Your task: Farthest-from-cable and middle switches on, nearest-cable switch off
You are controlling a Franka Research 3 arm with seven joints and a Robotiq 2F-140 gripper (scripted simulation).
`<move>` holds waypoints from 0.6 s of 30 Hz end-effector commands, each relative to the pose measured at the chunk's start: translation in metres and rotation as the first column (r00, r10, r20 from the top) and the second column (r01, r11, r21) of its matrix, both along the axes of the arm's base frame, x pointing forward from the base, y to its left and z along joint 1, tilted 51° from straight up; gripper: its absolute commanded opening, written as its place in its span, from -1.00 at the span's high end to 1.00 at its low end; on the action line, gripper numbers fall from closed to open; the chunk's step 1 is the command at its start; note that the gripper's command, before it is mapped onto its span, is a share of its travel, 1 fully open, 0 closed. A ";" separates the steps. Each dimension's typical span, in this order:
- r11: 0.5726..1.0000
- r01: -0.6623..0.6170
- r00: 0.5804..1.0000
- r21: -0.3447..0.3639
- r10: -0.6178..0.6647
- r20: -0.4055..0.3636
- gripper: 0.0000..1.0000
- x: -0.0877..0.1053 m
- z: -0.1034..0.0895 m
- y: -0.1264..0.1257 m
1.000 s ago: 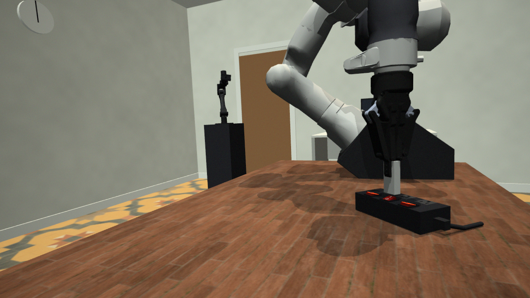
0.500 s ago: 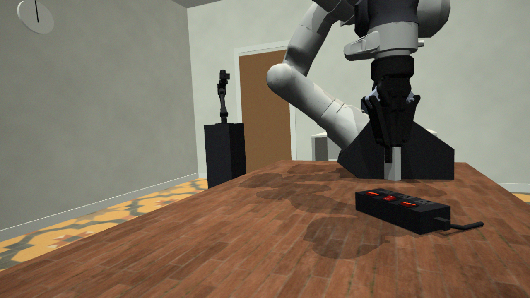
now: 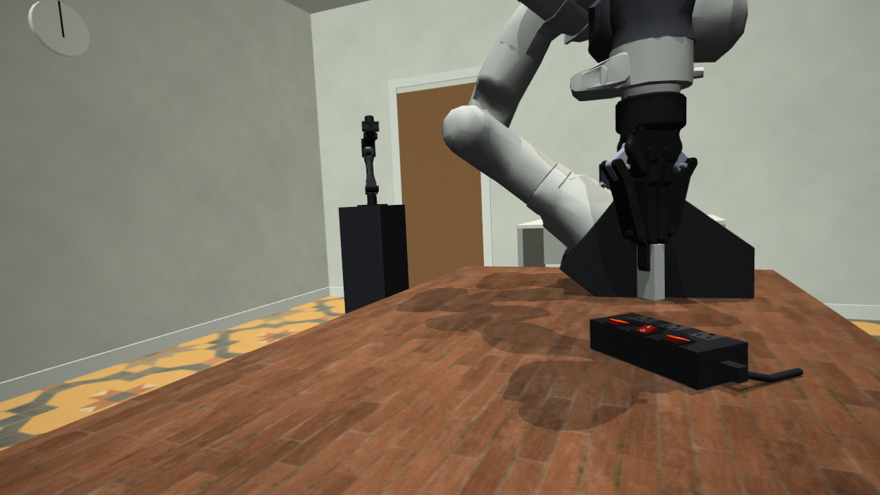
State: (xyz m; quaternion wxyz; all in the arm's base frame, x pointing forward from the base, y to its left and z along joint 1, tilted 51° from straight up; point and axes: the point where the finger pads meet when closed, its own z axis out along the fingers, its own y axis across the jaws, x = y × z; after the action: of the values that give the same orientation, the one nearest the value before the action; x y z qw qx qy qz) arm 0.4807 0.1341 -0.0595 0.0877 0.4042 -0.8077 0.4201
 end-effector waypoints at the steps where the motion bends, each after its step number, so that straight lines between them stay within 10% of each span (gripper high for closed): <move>1: 1.000 0.002 1.000 0.000 -0.002 0.003 1.00 0.000 0.001 0.001; 10: 0.999 -0.050 0.997 -0.015 0.049 -0.059 1.00 0.000 0.001 0.001; 18: 0.957 -0.286 0.906 -0.041 0.256 -0.337 1.00 -0.001 0.001 0.003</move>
State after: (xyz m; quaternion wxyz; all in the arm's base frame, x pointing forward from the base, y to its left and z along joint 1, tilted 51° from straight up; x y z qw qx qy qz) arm 0.4766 0.1364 -0.0605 0.1341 0.4802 -0.7637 0.4102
